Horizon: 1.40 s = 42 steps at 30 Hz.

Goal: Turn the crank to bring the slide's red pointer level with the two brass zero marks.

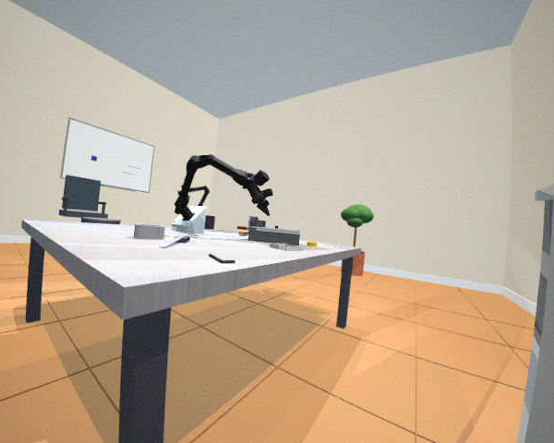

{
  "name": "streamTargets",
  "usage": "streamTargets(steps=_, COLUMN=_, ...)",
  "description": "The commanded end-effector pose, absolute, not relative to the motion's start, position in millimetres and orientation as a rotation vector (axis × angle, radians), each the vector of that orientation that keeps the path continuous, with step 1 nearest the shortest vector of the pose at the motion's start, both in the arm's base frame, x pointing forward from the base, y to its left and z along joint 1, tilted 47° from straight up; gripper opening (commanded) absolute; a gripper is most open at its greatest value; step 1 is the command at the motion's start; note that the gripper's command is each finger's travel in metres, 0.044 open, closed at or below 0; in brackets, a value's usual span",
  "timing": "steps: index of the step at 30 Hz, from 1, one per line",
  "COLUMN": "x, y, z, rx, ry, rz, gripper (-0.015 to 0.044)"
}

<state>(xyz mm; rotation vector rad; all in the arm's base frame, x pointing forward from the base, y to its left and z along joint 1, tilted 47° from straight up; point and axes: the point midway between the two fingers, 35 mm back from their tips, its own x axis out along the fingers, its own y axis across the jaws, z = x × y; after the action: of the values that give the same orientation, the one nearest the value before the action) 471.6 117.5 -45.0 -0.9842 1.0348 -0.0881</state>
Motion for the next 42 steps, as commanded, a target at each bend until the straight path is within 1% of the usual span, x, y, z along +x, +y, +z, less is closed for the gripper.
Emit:
streamTargets(steps=1, x=471.6, y=117.5, z=-45.0, rx=-0.984, ry=1.035, rz=-0.088, gripper=0.0)
streamTargets(steps=9, x=471.6, y=117.5, z=-45.0, rx=-0.984, ry=1.035, rz=-0.088, gripper=0.0)
streamTargets(steps=26, x=471.6, y=117.5, z=-45.0, rx=-0.984, ry=1.035, rz=-0.088, gripper=0.044)
streamTargets(steps=27, x=471.6, y=117.5, z=-45.0, rx=-0.984, ry=1.035, rz=-0.088, gripper=0.044)
streamTargets(steps=42, x=471.6, y=117.5, z=-45.0, rx=-0.984, ry=1.035, rz=-0.088, gripper=0.0046)
